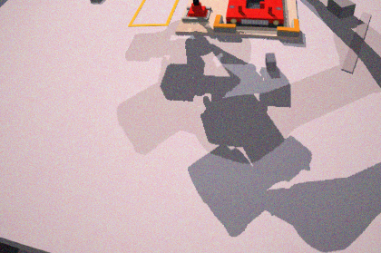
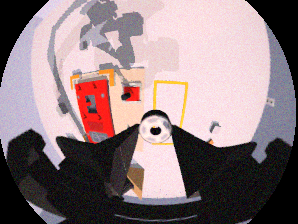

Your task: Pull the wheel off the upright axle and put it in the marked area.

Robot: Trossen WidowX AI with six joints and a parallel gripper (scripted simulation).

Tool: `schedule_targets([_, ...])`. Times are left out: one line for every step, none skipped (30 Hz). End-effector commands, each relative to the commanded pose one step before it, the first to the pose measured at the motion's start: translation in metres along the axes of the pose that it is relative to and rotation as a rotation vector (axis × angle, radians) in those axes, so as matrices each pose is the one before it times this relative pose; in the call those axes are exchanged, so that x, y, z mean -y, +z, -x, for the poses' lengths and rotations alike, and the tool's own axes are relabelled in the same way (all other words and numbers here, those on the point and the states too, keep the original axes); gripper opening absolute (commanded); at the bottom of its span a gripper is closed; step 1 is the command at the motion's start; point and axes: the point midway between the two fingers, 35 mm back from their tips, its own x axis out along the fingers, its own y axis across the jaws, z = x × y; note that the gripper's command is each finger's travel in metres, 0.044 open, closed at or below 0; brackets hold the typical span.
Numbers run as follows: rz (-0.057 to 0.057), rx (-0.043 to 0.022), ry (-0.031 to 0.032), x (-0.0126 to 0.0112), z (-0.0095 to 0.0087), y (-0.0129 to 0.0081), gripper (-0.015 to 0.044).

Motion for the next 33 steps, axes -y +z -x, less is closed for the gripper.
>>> schedule_targets([0.0028, -0.00357, -0.00384, 0.01746, 0.00104, -0.01245, 0.0000])
schedule_targets([0.0005, -0.00036, 0.00003, 0.00337, 0.00021, -0.00256, 0.0000])
schedule_targets([0.0006, -0.00036, 0.00010, 0.00333, 0.00019, -0.00260, 0.0000])
schedule_targets([0.0006, -0.00036, 0.00018, 0.00329, 0.00017, -0.00263, 0.0000])
schedule_targets([0.0006, -0.00036, 0.00025, 0.00325, 0.00016, -0.00267, 0.0000])
schedule_targets([0.0006, -0.00036, 0.00032, 0.00321, 0.00014, -0.00270, 0.0000])
schedule_targets([0.0006, -0.00035, 0.00039, 0.00315, 0.00012, -0.00271, 0.0000])
schedule_targets([0.0005, -0.00027, 0.00035, 0.00244, 0.00008, -0.00215, 0.0000])
schedule_targets([0.0003, -0.00016, 0.00023, 0.00145, 0.00005, -0.00130, 0.0000])
schedule_targets([0.0001, -0.00005, 0.00008, 0.00048, 0.00001, -0.00043, 0.0000])
schedule_targets([0.0000, 0.00000, 0.00000, 0.00000, 0.00000, 0.00000, 0.0000])
schedule_targets([0.0000, 0.00000, 0.00000, 0.00000, 0.00000, 0.00000, 0.0000])
schedule_targets([0.0000, 0.00001, 0.00001, 0.00001, -0.00040, 0.00001, 0.0000])
schedule_targets([0.0000, 0.00002, 0.00001, 0.00001, -0.00082, 0.00003, 0.0000])
schedule_targets([0.0000, 0.00002, 0.00002, 0.00001, -0.00112, 0.00003, 0.0000])
schedule_targets([0.0000, 0.00003, 0.00003, 0.00001, -0.00145, 0.00004, 0.0000])
schedule_targets([0.0000, 0.00004, 0.00004, 0.00001, -0.00182, 0.00004, 0.0000])
schedule_targets([0.0000, 0.00004, 0.00005, 0.00000, -0.00223, 0.00003, 0.0000])
schedule_targets([0.0000, 0.00005, 0.00007, -0.00001, -0.00259, 0.00002, 0.0000])
schedule_targets([0.0000, 0.00005, 0.00008, -0.00003, -0.00274, 0.00000, 0.0000])
schedule_targets([0.0000, 0.00005, 0.00010, -0.00004, -0.00275, -0.00003, 0.0000])
schedule_targets([0.0000, 0.00004, 0.00009, -0.00005, -0.00227, -0.00004, 0.0000])
schedule_targets([0.0000, 0.00002, 0.00006, -0.00003, -0.00137, -0.00003, 0.0000])
schedule_targets([0.0000, 0.00002, -0.00004, 0.00007, -0.00088, 0.00011, 0.0000])
schedule_targets([0.0000, 0.00005, -0.00007, 0.00014, -0.00179, 0.00021, 0.0000])
schedule_targets([0.0000, 0.00007, -0.00009, 0.00018, -0.00254, 0.00029, 0.0000])
schedule_targets([0.0000, 0.00009, -0.00010, 0.00022, -0.00332, 0.00035, 0.0000])
schedule_targets([0.0000, 0.00011, -0.00010, 0.00024, -0.00412, 0.00039, 0.0000])
schedule_targets([0.0000, 0.00013, -0.00008, 0.00023, -0.00492, 0.00040, 0.0000])
schedule_targets([0.0000, 0.00013, -0.00003, 0.00020, -0.00542, 0.00037, 0.0000])
schedule_targets([0.0000, 0.00013, 0.00002, 0.00014, -0.00555, 0.00029, 0.0000])
schedule_targets([0.0001, 0.00012, 0.00008, 0.00007, -0.00556, 0.00020, 0.0000])
schedule_targets([0.0001, 0.00011, 0.00014, 0.00001, -0.00554, 0.00012, 0.0000])
